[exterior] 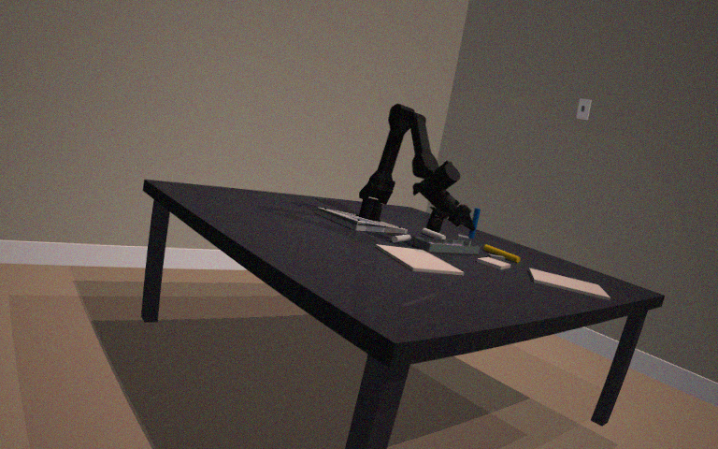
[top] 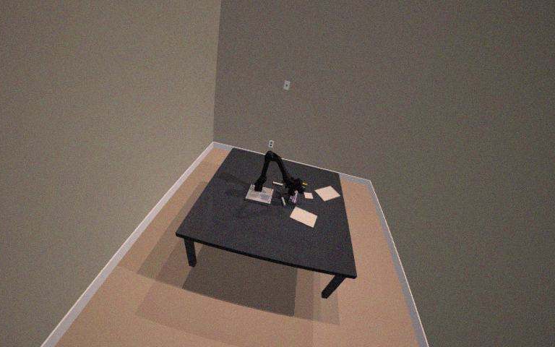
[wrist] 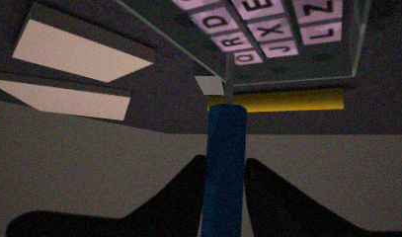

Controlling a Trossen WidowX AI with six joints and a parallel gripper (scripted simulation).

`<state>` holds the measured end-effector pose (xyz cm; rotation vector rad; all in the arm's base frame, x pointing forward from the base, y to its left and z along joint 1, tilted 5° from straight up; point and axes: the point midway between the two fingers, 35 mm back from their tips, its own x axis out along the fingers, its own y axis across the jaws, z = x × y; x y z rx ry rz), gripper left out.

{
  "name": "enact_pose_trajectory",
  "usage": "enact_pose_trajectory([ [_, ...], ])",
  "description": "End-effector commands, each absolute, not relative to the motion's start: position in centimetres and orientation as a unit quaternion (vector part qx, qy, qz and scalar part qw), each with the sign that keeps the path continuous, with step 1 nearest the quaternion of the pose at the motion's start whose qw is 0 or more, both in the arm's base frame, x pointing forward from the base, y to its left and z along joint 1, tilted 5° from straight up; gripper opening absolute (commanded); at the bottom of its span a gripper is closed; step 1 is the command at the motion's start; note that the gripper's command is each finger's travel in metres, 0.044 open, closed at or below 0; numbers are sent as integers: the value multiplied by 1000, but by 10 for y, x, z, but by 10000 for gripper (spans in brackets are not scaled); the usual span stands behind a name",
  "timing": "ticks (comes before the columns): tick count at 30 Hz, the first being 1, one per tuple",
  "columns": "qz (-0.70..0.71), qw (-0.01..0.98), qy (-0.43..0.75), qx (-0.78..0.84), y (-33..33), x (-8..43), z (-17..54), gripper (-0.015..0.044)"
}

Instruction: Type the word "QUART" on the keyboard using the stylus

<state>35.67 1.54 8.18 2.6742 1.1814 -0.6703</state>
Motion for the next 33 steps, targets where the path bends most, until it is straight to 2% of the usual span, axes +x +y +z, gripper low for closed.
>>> enact_pose_trajectory([
  [1, -224, 70, 391, 890, 15, 357, 80, 81],
  [33, -224, 70, 391, 890, 15, 357, 82, 81],
])
